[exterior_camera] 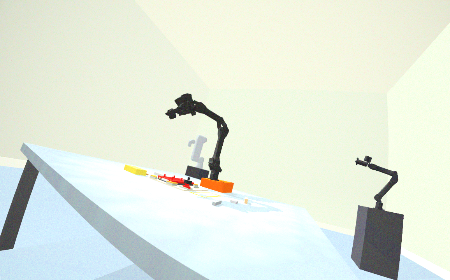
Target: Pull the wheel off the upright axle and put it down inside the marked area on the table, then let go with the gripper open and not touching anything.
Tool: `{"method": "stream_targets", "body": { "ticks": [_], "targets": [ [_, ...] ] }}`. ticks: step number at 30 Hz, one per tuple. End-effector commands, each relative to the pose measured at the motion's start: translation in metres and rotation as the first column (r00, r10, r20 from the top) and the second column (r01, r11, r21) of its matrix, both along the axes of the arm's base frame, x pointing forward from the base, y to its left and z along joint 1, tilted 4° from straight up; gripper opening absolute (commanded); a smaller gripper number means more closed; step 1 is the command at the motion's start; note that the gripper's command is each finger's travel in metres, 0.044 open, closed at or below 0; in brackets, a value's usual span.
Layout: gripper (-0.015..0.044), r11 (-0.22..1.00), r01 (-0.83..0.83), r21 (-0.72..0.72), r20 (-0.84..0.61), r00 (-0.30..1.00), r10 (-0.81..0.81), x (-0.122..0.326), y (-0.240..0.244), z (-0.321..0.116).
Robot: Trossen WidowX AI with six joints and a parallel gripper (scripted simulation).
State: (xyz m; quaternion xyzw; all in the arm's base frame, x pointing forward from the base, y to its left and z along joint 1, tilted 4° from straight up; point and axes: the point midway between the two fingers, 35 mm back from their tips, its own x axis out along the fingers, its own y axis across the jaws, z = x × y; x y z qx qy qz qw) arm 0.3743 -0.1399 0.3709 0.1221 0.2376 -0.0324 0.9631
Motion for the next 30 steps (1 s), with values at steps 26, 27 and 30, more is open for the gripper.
{"method": "stream_targets", "body": {
  "ticks": [26, 27, 30],
  "targets": [
    [0.0300, 0.952, -0.302, -0.049, -0.847, 0.518, 0.120, -0.026, 0.197, -0.262],
    [0.0300, 0.952, -0.302, -0.049, -0.847, 0.518, 0.120, -0.026, 0.197, -0.262],
    [0.0300, 0.952, -0.302, -0.049, -0.846, 0.518, 0.121, -0.022, 0.205, -0.261]
  ]
}}
